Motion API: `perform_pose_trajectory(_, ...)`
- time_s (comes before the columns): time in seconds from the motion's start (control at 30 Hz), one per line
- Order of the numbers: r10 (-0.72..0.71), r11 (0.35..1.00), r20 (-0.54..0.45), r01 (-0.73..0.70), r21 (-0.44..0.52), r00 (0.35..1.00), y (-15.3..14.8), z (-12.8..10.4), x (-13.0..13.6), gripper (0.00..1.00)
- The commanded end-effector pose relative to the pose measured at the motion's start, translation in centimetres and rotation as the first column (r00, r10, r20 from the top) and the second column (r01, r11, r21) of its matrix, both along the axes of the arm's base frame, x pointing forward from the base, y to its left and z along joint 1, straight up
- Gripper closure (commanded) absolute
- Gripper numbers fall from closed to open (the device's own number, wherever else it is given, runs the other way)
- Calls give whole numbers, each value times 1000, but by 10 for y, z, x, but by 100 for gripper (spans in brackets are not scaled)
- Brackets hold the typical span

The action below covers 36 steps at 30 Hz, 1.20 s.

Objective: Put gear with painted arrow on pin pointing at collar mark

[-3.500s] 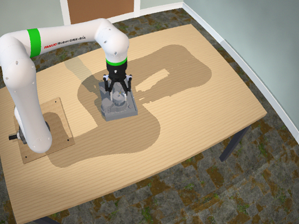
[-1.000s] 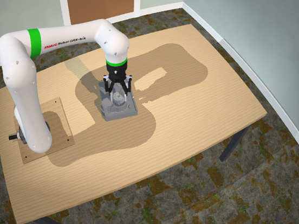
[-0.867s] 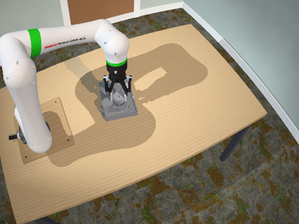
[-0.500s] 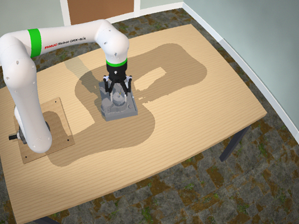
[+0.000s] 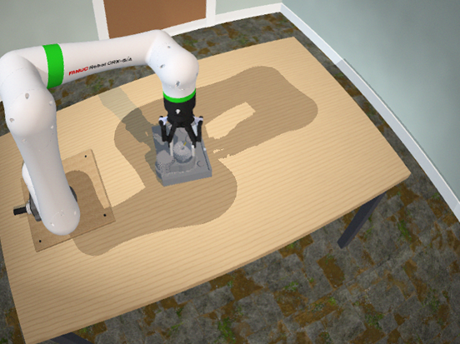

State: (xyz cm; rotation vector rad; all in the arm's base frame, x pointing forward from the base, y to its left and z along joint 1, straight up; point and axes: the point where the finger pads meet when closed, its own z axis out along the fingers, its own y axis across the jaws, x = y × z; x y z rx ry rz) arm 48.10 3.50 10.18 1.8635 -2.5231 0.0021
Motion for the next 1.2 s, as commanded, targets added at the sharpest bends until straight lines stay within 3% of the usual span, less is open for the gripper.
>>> perform_pose_trajectory(0.0,0,1000,0,0,0,1000,0,0,0,100)
perform_pose_trajectory(0.97,0,1000,0,0,0,1000,0,0,0,100)
perform_pose_trajectory(1.0,0,1000,0,0,0,1000,0,0,0,0)
perform_pose_trajectory(1.17,0,1000,0,0,0,1000,0,0,0,0)
